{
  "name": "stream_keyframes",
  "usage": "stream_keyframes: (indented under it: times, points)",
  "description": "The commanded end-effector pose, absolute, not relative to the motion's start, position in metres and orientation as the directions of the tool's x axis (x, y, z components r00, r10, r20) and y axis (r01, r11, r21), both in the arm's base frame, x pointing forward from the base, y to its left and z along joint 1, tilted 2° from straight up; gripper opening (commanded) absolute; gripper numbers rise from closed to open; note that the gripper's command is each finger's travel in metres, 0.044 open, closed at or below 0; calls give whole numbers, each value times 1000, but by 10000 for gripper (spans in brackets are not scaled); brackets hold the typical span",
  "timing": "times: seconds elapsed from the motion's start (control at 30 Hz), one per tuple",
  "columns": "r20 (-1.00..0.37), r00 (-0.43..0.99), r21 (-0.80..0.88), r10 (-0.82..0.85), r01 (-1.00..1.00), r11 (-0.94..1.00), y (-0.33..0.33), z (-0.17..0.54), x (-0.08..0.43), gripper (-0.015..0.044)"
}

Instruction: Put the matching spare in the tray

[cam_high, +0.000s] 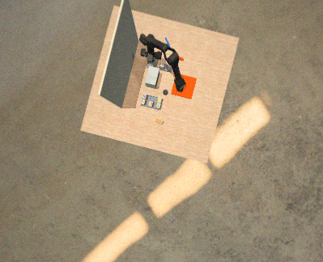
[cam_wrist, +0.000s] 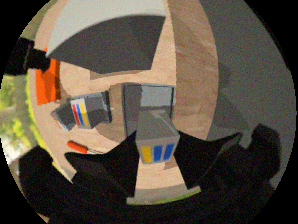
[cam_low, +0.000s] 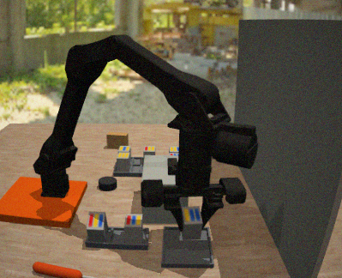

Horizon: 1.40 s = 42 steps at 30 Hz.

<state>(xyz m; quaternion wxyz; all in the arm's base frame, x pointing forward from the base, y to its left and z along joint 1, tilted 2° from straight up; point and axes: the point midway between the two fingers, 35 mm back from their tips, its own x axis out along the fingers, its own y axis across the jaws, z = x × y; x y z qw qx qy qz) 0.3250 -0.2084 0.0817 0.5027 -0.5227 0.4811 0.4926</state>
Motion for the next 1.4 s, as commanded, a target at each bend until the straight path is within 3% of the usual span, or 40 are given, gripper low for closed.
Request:
stream_keyframes:
  times: [0.0,1.1,1.37]
  points:
    - [-999,54,-53,-7,-998,-29,-208,79,325,0]
    - [-999,52,-52,-6,-998,-29,-205,57,322,0]
    - [-999,50,-50,-7,-998,-32,-206,59,322,210]
